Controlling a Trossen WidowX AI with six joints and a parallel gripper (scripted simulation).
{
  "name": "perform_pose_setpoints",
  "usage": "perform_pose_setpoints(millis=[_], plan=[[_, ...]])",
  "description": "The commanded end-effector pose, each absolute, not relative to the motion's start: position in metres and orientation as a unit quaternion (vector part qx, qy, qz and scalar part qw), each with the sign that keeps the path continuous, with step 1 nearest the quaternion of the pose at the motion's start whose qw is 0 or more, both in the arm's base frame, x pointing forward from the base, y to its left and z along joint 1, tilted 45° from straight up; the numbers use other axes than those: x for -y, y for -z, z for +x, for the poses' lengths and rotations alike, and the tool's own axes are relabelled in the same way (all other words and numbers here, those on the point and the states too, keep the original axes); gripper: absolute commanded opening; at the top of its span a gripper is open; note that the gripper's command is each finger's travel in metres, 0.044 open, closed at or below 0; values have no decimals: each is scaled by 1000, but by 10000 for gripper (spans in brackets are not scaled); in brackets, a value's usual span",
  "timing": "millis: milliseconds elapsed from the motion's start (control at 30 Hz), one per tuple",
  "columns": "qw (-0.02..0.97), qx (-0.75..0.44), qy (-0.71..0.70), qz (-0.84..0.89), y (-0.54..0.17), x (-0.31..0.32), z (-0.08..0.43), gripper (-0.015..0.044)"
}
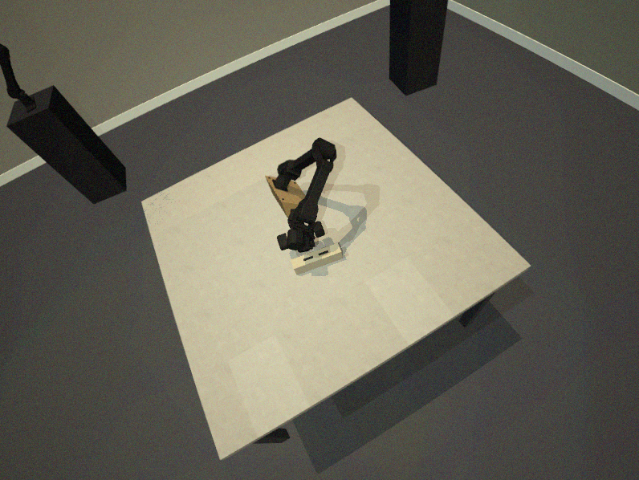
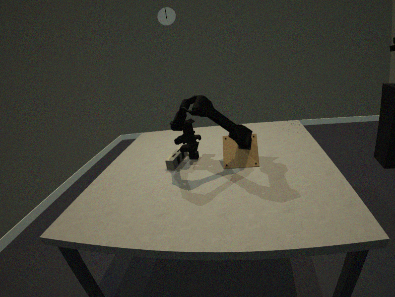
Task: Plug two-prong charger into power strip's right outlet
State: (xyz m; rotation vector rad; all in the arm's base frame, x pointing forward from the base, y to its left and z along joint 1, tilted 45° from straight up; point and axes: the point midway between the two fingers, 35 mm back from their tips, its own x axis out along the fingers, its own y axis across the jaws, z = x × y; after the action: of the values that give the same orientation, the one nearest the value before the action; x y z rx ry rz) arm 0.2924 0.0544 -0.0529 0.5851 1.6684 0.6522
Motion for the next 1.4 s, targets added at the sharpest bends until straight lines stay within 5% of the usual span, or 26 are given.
perform_pose_setpoints(millis=[0,1367], plan=[[588,-716,-279,252,55,-54,300,0],[588,-716,-279,253,56,-55,311,0]])
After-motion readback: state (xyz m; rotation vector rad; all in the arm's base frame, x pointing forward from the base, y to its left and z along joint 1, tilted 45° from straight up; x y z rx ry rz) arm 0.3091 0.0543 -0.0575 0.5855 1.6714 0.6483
